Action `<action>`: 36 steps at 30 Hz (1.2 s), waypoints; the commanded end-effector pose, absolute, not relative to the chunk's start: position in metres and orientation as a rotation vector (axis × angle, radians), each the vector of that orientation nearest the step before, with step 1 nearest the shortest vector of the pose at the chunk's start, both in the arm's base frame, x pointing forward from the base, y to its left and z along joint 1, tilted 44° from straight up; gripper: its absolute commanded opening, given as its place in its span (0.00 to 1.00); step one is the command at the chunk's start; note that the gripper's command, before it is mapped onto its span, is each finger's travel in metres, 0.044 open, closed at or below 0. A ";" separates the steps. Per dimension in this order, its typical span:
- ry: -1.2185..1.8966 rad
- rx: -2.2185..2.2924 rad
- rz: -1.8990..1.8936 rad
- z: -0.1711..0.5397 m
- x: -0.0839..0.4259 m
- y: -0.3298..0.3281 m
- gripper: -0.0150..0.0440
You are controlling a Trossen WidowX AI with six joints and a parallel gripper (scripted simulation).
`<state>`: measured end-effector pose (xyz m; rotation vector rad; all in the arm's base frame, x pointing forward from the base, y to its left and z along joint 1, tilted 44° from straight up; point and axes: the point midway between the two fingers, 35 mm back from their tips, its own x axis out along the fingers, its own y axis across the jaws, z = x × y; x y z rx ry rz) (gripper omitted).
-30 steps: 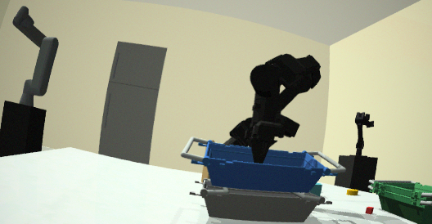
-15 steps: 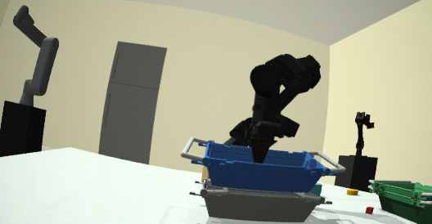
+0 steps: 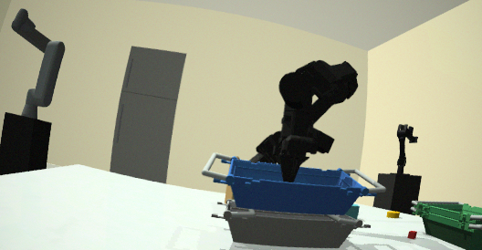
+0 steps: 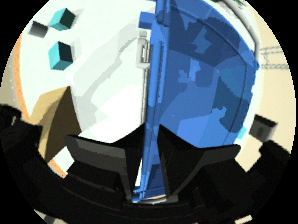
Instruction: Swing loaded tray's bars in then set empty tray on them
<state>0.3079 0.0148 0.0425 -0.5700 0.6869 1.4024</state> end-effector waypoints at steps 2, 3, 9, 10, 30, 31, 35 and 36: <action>0.689 -0.569 1.410 0.040 0.306 0.019 0.25; 0.690 -0.569 1.413 0.039 0.305 0.021 0.25; 0.694 -0.568 1.426 0.036 0.302 0.027 0.25; 0.694 -0.568 1.426 0.036 0.302 0.027 0.25; 0.694 -0.568 1.426 0.036 0.302 0.027 0.25; 0.694 -0.568 1.426 0.036 0.302 0.027 0.25; 0.694 -0.568 1.426 0.036 0.302 0.027 0.25; 0.694 -0.568 1.426 0.036 0.302 0.027 0.25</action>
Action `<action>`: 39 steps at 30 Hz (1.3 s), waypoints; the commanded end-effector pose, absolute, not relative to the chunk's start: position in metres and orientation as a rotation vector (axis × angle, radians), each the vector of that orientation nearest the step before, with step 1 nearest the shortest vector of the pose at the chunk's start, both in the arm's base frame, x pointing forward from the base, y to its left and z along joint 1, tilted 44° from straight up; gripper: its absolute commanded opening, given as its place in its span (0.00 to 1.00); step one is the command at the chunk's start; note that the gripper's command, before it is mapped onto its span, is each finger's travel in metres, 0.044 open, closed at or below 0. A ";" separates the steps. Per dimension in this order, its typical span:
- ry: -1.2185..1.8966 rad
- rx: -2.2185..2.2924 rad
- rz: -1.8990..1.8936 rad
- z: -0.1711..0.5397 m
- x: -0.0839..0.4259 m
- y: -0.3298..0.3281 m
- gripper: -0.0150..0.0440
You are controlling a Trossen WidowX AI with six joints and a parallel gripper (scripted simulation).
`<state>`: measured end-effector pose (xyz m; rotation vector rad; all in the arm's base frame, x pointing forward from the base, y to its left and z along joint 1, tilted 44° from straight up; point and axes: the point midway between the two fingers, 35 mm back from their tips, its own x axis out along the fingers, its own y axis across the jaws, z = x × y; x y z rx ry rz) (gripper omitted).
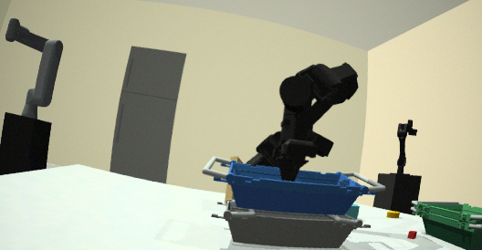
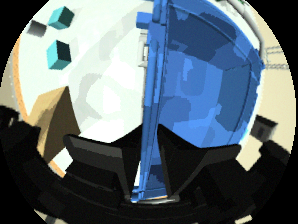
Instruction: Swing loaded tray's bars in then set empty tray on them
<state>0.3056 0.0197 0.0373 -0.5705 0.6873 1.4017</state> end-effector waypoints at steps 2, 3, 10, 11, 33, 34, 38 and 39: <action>0.694 -0.568 1.426 0.036 0.302 0.027 0.25; 0.694 -0.568 1.426 0.036 0.302 0.027 0.25; 0.694 -0.568 1.426 0.036 0.302 0.027 0.25; 0.694 -0.568 1.426 0.036 0.302 0.027 0.25; 0.689 -0.570 1.409 0.035 0.304 0.024 0.25; 0.690 -0.569 1.412 0.034 0.303 0.026 0.25; 0.694 -0.568 1.425 0.031 0.301 0.033 0.25; 0.694 -0.568 1.426 0.031 0.300 0.033 0.25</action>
